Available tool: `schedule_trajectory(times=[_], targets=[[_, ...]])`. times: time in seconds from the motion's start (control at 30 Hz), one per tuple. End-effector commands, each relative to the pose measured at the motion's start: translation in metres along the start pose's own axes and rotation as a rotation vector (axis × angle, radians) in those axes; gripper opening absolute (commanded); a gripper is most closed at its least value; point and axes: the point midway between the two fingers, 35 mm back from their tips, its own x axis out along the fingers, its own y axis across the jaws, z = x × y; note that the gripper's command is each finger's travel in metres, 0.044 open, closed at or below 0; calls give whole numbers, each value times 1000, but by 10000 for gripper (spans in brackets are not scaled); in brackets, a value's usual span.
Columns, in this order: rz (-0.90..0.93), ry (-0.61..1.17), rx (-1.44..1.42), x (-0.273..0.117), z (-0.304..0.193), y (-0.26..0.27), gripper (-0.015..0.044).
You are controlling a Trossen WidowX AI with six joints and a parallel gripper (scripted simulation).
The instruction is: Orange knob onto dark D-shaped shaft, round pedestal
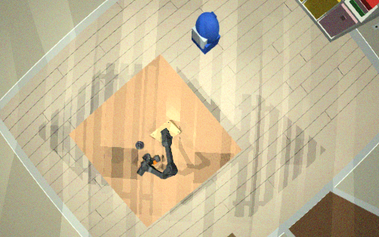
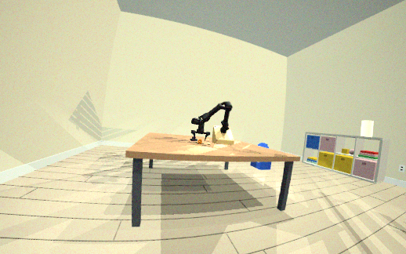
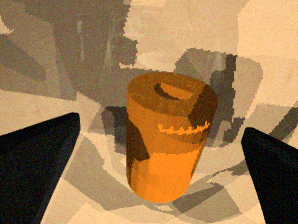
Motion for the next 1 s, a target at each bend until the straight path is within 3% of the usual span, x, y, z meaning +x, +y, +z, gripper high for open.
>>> schedule_trajectory(times=[0.0,0.1,0.37,0.63,0.97], targets=[[0,-3,9,6,3,-1,440],[0,-2,9,8,3,-1,440],[0,-2,9,8,3,-1,240],[0,-2,9,8,3,-1,240],[0,-2,9,8,3,-1,179]])
